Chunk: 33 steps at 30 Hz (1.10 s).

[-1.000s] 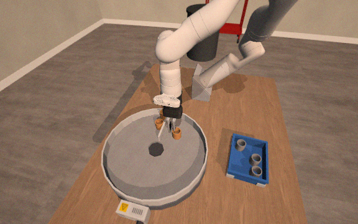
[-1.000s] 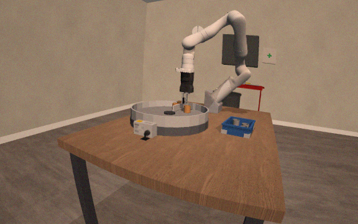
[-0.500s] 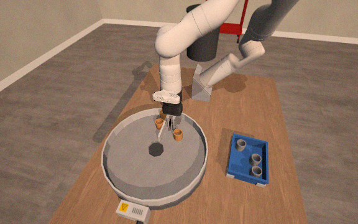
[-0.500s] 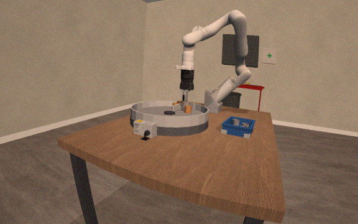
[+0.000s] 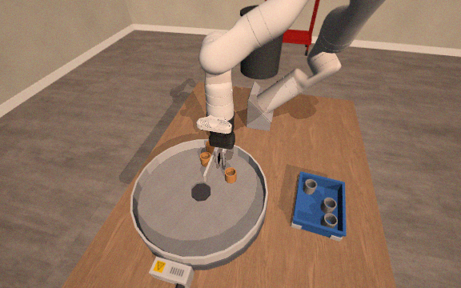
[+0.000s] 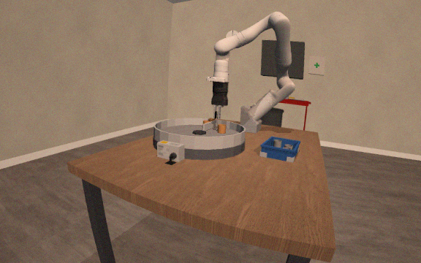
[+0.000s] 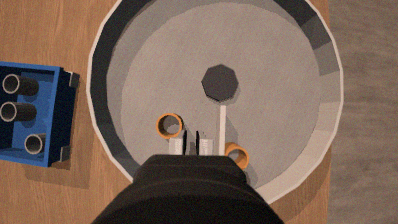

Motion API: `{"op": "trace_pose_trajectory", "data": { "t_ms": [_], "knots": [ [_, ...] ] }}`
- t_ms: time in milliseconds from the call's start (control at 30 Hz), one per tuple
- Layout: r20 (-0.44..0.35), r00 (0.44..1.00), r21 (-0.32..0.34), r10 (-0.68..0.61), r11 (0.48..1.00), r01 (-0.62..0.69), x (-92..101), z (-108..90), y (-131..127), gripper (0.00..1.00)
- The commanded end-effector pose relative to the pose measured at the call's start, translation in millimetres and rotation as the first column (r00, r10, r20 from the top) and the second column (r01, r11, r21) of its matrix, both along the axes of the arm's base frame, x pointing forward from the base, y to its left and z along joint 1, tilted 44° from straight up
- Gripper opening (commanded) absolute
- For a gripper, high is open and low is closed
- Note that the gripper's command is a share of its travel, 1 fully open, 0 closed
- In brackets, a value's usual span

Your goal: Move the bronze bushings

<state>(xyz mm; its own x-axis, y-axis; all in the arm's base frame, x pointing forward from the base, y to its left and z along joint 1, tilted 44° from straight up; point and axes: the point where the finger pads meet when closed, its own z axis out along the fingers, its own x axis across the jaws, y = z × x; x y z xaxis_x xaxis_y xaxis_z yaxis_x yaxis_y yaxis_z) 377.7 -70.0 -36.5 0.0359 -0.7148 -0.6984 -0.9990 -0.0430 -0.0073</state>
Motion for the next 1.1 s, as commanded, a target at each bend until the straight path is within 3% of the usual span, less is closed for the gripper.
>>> {"op": "trace_pose_trajectory", "data": {
  "t_ms": [0,267,300,567,833,1067],
  "knots": [
    [-0.002,1.000,-0.003,0.001,1.000,-0.001,-0.4,1.5,-1.7,0.38],
    [-0.002,1.000,-0.003,0.001,1.000,-0.001,-0.4,1.5,-1.7,0.38],
    [-0.002,1.000,-0.003,0.001,1.000,-0.001,-0.4,1.6,-1.8,1.00],
    [0.002,1.000,-0.006,0.003,1.000,-0.003,2.3,14.6,-15.8,1.00],
    [0.004,1.000,-0.006,0.004,1.000,-0.004,4.2,57.4,-56.1,1.00],
    [0.002,1.000,-0.005,0.004,1.000,-0.004,4.4,69.2,-67.7,1.00]
  ]
}}
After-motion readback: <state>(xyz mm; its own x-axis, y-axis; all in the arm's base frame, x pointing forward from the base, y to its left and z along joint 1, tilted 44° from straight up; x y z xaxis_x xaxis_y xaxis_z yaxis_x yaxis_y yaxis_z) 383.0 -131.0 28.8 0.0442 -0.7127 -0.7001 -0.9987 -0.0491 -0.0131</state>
